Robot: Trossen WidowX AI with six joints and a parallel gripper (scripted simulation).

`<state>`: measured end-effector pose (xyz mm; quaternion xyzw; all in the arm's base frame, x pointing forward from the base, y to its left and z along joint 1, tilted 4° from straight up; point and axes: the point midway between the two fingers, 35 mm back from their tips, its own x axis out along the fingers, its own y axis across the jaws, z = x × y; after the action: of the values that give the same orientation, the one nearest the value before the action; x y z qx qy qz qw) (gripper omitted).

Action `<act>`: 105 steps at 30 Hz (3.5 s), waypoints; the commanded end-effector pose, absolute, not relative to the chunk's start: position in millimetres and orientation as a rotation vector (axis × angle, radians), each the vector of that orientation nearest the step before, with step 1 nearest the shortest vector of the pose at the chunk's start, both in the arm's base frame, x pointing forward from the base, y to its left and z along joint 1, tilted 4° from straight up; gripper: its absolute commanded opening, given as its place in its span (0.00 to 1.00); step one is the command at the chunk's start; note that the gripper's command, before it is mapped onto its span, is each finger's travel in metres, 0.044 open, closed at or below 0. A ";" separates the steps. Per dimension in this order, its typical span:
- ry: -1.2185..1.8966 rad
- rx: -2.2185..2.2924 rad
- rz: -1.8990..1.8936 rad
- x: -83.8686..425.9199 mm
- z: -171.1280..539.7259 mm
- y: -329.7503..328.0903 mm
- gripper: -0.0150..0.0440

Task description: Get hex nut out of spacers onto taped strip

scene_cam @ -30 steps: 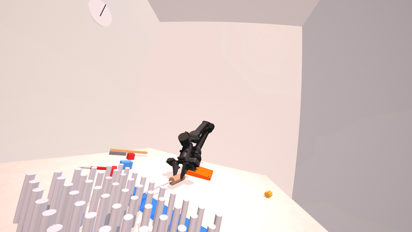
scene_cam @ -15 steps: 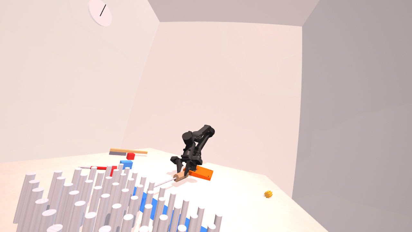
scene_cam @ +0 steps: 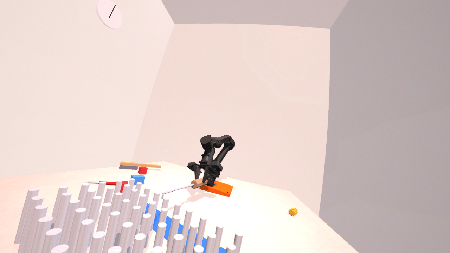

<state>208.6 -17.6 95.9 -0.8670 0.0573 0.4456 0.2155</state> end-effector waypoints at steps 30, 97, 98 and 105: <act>0.150 -2.331 1.324 222.0 177.0 8.4 0.25; 0.196 -2.323 1.466 194.8 224.5 257.4 0.25; 0.193 -2.326 1.462 191.9 224.9 261.7 0.25; 0.167 -2.350 1.434 169.5 227.2 291.0 0.25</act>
<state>176.4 279.5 226.4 -0.8321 0.0614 0.5169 0.1912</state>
